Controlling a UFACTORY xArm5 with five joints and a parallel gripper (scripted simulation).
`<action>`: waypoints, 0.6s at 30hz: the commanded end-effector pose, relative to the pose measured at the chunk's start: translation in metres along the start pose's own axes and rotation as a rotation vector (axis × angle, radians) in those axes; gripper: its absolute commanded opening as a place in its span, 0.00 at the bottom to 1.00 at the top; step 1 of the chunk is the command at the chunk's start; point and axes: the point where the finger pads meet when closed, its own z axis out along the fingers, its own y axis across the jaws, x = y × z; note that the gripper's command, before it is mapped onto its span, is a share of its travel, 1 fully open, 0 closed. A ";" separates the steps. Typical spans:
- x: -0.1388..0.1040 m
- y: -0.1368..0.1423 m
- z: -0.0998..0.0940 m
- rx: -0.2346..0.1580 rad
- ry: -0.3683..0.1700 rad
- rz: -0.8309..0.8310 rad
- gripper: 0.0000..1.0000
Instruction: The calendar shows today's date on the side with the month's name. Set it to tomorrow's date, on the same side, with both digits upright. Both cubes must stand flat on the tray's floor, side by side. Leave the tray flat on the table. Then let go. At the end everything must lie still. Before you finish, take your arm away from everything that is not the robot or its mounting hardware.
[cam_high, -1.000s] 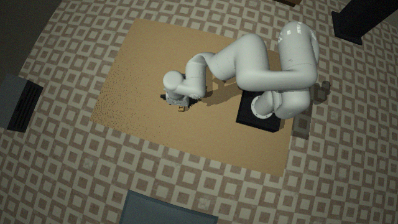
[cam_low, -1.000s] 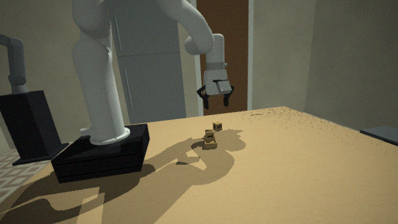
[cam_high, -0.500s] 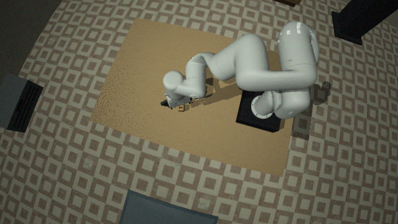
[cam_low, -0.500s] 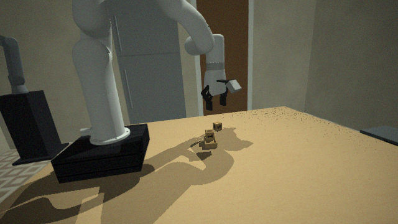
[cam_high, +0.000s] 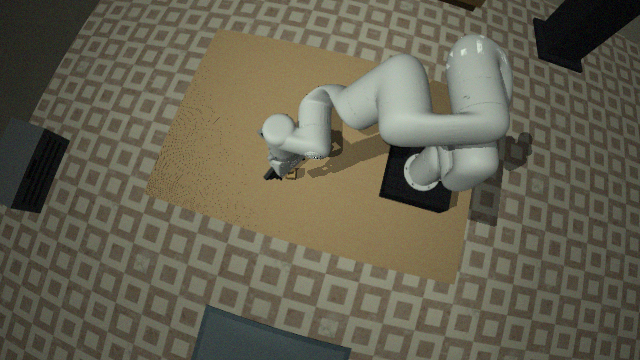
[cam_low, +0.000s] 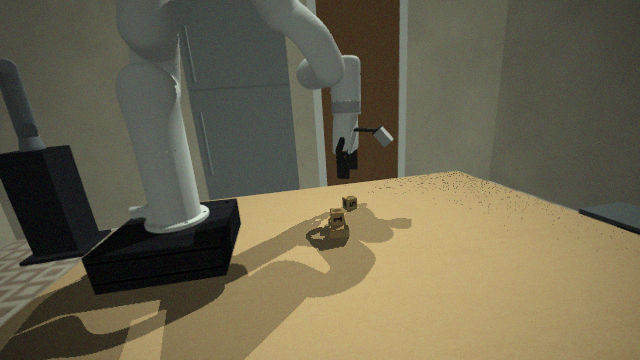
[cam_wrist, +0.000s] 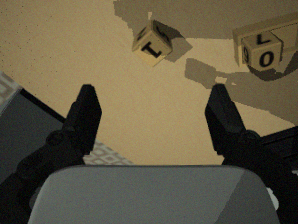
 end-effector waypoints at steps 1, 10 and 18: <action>0.001 -0.001 -0.001 0.003 0.003 -0.113 1.00; 0.001 -0.001 0.000 0.002 0.003 -0.408 1.00; 0.001 -0.001 0.000 0.002 0.003 -0.586 1.00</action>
